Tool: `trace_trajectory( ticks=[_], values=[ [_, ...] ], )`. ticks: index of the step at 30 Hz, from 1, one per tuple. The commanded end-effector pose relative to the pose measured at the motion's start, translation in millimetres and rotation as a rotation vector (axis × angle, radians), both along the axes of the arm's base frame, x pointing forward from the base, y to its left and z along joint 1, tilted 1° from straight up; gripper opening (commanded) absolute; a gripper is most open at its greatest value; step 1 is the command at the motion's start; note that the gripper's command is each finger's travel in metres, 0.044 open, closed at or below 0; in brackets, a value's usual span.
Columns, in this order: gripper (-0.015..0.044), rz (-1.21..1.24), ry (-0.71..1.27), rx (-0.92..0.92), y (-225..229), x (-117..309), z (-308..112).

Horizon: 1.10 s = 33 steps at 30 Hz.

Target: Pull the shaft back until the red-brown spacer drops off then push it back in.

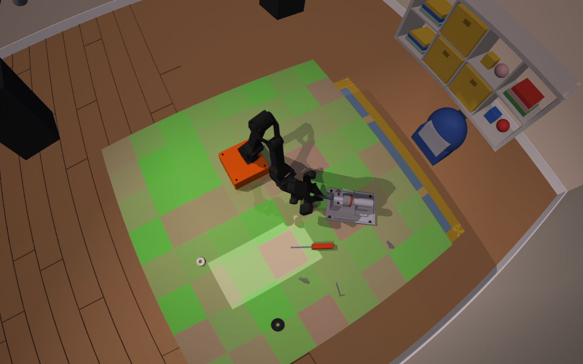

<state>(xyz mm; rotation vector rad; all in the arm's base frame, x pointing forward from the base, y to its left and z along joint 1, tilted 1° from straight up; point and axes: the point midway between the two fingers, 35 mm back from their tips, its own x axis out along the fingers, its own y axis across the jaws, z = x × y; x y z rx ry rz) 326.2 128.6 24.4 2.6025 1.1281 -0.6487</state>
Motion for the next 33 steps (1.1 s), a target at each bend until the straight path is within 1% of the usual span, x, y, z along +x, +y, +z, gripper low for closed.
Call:
trace_trajectory(
  ticks=[1,33],
  values=[
    [0.0,0.001,-0.001,-0.002,-0.6,-0.5,-0.2],
    [0.0,0.001,-0.001,-0.002,-3.3,-3.1,-0.3]
  ],
)
